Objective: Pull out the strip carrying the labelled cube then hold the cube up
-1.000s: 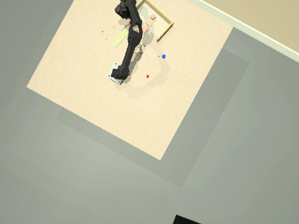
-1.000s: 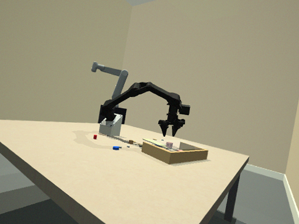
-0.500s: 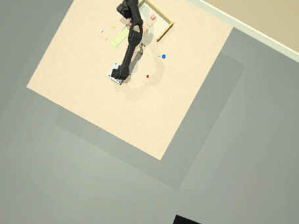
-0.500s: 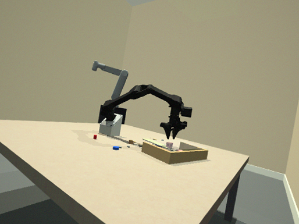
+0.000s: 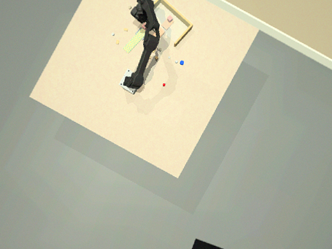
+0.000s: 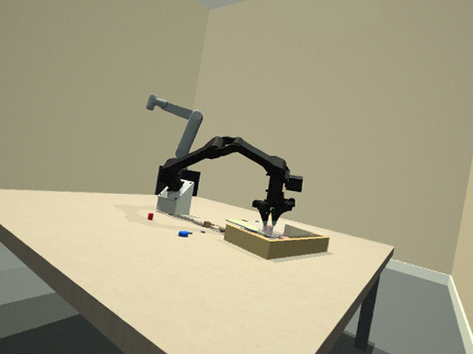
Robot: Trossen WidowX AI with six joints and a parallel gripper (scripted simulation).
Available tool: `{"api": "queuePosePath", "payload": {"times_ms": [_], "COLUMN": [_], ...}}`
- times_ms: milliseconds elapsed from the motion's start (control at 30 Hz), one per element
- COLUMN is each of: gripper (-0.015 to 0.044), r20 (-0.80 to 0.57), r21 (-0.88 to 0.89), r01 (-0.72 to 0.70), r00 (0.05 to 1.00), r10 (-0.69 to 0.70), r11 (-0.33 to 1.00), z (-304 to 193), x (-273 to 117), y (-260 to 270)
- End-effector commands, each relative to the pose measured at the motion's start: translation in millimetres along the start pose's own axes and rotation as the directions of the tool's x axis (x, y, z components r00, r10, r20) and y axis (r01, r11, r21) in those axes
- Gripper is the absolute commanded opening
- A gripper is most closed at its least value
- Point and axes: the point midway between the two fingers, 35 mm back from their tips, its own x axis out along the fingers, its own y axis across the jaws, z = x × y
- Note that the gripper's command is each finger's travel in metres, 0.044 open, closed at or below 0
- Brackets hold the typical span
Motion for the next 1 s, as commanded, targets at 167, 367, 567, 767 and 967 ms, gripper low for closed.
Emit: {"api": "queuePosePath", "payload": {"times_ms": [167,367,567,767,967], "gripper": [0.0250,0.0250,0.0171,0.0131,0.0033], "r20": [-0.006,-0.006,-0.004,-0.004,-0.004], "r21": [-0.006,-0.006,0.000,0.000,0.000], "r01": [0.009,0.009,0.004,0.004,0.004], "r00": [1.000,1.000,1.000,1.000,1.000], "r10": [-0.009,-0.009,-0.004,-0.004,-0.004], "r11": [1.000,1.000,1.000,1.000,1.000], "z": [-2.2,-2.4,-1.0,-1.0,-1.4], "x": [17.1,21.1,18.8,18.8,18.4], "y": [-2.4,-2.6,-1.9,-1.9,-2.0]}}
